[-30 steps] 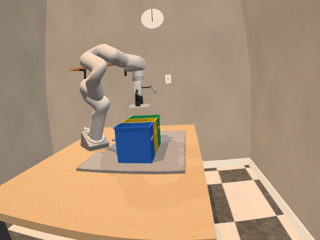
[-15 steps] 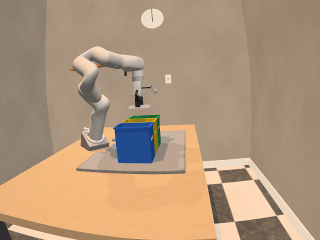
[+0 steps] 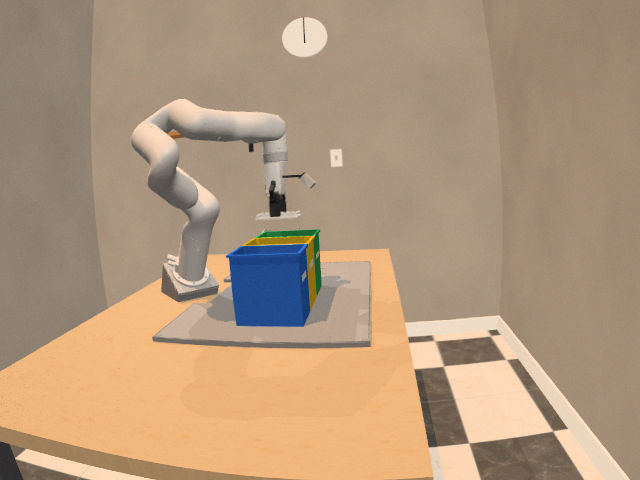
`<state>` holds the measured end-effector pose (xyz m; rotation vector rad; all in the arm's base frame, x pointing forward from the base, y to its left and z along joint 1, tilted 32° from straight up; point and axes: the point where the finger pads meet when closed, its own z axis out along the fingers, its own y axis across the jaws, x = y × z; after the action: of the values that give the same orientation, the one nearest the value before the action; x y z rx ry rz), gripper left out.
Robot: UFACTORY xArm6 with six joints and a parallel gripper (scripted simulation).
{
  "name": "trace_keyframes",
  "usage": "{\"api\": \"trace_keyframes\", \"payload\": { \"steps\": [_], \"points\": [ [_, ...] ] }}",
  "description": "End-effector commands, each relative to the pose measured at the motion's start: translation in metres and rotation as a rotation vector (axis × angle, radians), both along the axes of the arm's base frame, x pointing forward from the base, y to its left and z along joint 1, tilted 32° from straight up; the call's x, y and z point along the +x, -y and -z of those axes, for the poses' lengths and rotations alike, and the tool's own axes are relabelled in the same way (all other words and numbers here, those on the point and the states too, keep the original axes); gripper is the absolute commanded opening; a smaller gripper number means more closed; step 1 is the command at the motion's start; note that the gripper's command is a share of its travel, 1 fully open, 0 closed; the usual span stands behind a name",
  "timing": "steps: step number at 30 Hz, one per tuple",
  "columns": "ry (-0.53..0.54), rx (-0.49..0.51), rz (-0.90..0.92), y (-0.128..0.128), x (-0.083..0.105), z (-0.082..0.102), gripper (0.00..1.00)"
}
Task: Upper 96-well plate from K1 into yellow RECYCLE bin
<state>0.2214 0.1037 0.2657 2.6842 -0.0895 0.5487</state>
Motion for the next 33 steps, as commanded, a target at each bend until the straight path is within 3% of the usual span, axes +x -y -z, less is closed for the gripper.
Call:
{"api": "trace_keyframes", "payload": {
  "steps": [1, 33],
  "points": [
    [0.001, 0.003, -0.002, 0.005, 0.001, -0.003, 0.0],
    [0.002, 0.002, -0.001, 0.097, 0.006, -0.044, 0.0]
  ]
}}
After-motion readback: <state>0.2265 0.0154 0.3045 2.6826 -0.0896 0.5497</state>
